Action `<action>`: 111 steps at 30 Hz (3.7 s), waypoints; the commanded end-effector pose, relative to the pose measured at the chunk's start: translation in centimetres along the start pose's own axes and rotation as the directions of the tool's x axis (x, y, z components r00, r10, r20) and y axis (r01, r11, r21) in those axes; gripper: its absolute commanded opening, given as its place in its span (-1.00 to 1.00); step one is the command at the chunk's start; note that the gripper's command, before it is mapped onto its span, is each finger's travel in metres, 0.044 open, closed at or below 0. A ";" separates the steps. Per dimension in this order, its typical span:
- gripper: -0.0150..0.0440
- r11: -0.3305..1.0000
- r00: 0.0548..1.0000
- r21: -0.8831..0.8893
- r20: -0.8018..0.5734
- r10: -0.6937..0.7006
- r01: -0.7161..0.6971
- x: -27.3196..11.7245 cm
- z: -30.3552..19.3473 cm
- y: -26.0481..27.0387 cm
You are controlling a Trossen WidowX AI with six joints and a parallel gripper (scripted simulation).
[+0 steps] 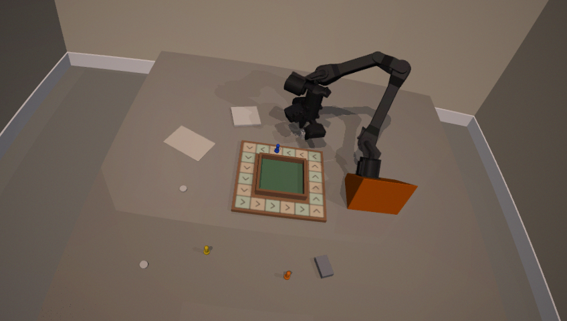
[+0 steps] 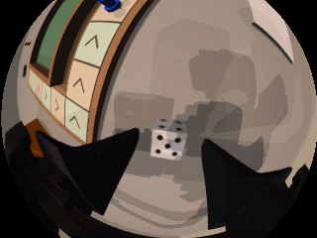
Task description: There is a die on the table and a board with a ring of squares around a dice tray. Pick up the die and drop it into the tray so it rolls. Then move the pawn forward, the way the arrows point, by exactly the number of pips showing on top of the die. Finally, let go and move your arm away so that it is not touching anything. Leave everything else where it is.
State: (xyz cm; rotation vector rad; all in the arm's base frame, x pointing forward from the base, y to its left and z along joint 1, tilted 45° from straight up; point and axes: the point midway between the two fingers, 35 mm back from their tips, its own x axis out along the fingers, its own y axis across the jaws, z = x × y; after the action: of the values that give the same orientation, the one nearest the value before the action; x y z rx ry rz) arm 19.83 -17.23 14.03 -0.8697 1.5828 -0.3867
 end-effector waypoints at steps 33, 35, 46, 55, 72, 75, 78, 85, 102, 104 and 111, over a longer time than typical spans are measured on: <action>-0.49 1.000 1.000 -0.006 0.006 0.029 -0.029 -7.4 0.7 0.3; -0.49 1.000 1.000 -0.007 0.004 0.027 -0.027 -8.4 0.6 0.3; -0.49 1.000 1.000 -0.011 0.000 0.013 -0.013 -11.6 -0.1 0.1; -0.49 0.986 0.999 -0.164 0.009 0.043 -0.041 -11.1 3.4 2.6; -0.49 0.762 0.999 -0.648 0.022 0.041 -0.017 -9.9 10.4 10.1; -0.49 0.691 0.999 -0.723 0.019 0.039 -0.013 -9.6 11.3 11.6; -0.49 0.613 0.999 -0.790 0.016 0.036 -0.009 -9.2 12.1 13.2; -0.49 0.407 1.000 -0.913 0.010 0.025 -0.001 -8.2 13.6 16.9; -0.49 0.316 0.964 -0.945 -0.003 0.265 -0.090 -6.9 13.3 18.6; -0.49 0.311 0.945 -0.945 0.005 0.327 -0.102 -6.7 13.2 18.7; -0.49 0.298 0.850 -0.949 0.071 0.523 -0.104 -6.4 13.1 18.9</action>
State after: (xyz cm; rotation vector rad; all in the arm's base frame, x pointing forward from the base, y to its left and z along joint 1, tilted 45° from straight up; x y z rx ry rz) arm 26.44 2.79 2.90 -1.3814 1.5615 1.0405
